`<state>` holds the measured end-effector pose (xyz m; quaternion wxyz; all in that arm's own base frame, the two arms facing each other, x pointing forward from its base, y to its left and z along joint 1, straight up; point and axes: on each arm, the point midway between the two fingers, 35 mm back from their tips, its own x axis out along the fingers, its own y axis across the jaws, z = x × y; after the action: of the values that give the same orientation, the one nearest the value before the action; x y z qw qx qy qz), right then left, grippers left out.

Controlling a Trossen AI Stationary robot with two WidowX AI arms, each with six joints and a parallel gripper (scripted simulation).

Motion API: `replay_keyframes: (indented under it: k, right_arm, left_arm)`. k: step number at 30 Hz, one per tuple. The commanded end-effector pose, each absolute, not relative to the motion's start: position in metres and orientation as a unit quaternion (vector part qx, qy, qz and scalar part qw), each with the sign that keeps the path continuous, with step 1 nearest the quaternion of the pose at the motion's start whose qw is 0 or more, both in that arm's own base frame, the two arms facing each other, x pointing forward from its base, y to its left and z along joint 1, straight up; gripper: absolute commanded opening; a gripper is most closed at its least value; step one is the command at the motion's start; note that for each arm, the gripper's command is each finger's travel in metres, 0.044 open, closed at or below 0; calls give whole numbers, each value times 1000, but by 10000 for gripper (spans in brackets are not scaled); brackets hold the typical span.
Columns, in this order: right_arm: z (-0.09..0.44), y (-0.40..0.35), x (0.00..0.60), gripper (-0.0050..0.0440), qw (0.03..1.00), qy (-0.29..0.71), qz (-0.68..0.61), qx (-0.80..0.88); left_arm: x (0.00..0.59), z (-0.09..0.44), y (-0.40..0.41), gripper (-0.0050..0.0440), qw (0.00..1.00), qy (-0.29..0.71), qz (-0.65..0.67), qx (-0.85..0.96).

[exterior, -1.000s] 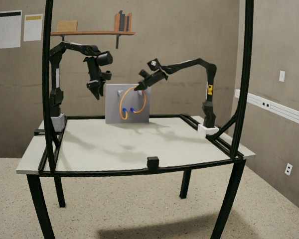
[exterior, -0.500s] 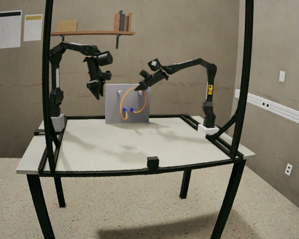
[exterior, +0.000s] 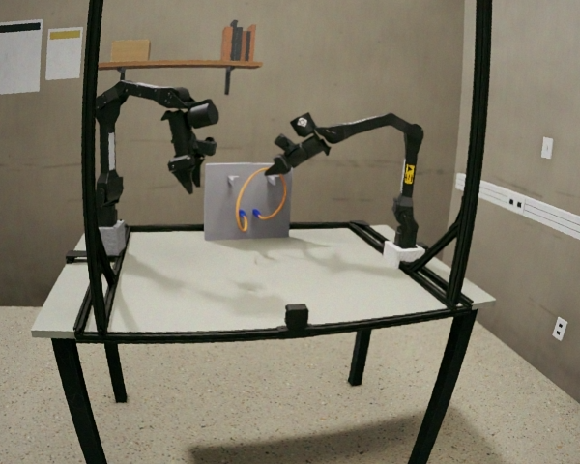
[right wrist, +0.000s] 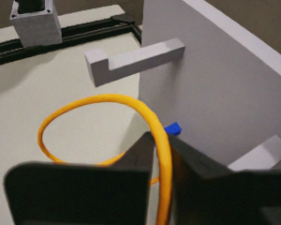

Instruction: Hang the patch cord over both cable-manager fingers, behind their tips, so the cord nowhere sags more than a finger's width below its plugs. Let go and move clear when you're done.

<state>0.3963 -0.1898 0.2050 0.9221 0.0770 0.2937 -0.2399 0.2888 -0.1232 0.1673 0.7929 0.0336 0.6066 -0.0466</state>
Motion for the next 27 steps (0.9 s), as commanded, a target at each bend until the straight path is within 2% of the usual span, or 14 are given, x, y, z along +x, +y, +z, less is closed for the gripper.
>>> replay_keyframes:
  k: [1,27]
  right_arm:
    - [219,-191,388,25,927,280,-241,73]
    - [223,-196,370,25,927,278,-241,72]
  left_arm:
    - [288,174,-123,440,799,598,-48,31]
    - [288,174,-123,440,799,598,-48,31]
